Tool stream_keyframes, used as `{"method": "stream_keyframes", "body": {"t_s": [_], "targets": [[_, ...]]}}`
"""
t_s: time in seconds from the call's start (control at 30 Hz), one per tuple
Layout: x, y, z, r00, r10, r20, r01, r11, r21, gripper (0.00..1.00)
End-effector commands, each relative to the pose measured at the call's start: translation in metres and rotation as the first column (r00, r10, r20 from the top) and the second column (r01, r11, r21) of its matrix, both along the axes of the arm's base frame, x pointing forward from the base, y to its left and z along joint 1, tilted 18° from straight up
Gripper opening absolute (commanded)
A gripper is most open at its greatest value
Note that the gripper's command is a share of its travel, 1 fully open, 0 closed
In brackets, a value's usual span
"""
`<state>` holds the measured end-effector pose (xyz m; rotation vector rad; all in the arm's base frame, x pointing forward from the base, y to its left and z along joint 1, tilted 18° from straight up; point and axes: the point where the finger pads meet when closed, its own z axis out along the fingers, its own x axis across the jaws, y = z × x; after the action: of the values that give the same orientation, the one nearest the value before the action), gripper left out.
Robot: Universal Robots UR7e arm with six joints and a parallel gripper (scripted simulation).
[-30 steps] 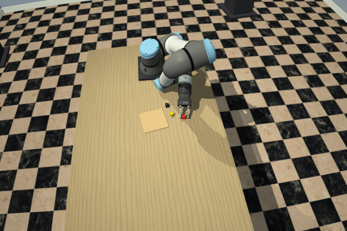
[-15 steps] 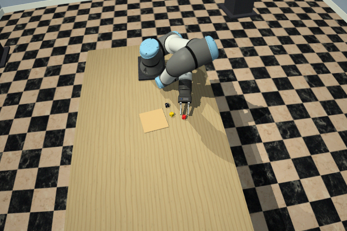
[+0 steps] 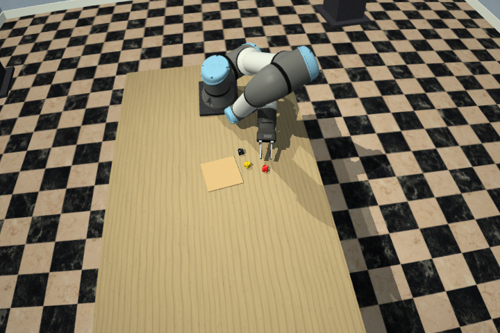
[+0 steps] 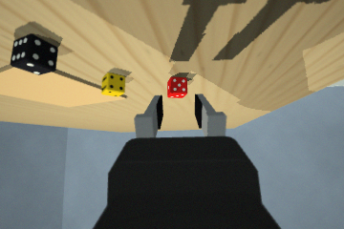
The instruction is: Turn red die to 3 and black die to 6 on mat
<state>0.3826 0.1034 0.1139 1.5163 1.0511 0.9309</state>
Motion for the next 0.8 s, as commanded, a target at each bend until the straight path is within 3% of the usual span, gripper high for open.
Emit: {"method": "stream_keyframes", "body": {"t_s": [0.0,0.27,0.77], "targets": [[-0.003,0.0,0.002,1.0,-0.001,-0.003,0.001,1.0,0.0,0.7],[-0.006,0.0,0.01,1.0,-0.001,-0.003,0.001,1.0,0.0,0.7],[-0.017,0.003,0.046,1.0,-0.001,-0.003,0.001,1.0,0.0,0.7]]}}
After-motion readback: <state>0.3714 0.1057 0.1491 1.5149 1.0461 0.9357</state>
